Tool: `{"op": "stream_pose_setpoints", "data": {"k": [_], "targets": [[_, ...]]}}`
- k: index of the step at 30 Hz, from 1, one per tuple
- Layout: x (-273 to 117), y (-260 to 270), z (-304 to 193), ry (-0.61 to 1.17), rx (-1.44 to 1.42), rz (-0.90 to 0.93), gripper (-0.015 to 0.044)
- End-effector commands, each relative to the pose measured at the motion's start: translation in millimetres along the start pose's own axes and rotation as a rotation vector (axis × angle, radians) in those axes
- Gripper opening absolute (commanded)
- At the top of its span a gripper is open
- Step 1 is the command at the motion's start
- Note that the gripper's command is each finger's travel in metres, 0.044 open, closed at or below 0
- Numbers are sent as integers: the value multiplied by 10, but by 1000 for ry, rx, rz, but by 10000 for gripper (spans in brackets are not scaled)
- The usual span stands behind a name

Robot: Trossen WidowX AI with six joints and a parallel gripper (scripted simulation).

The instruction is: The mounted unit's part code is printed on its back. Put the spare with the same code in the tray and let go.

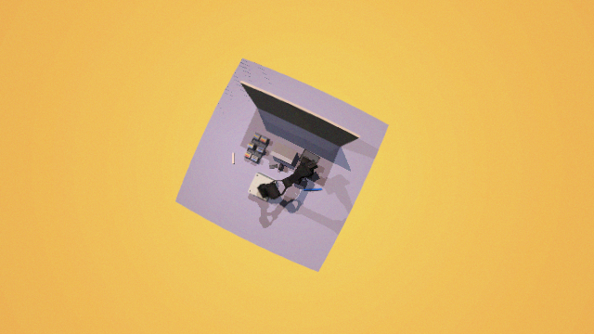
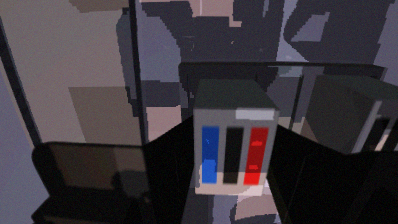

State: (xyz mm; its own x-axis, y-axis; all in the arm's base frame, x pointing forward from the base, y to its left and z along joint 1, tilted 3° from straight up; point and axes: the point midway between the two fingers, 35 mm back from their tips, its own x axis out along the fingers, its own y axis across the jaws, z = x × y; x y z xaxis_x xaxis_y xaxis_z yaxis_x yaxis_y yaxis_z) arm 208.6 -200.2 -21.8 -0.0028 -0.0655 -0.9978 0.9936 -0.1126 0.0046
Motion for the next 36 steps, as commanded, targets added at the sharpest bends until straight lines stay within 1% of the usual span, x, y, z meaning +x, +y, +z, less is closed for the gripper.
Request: {"op": "stream_pose_setpoints", "data": {"k": [1,8,10,16,29,36], "targets": [[-210,42,29,-9,0,13,0],[-709,24,16,-9,-4,16,0],[-758,18,12,-9,-4,16,0],[-732,22,14,-8,-9,16,0],[-1451,70,-36,-8,-4,17,0],[-1502,123,-24,-8,-4,18,0]]}}
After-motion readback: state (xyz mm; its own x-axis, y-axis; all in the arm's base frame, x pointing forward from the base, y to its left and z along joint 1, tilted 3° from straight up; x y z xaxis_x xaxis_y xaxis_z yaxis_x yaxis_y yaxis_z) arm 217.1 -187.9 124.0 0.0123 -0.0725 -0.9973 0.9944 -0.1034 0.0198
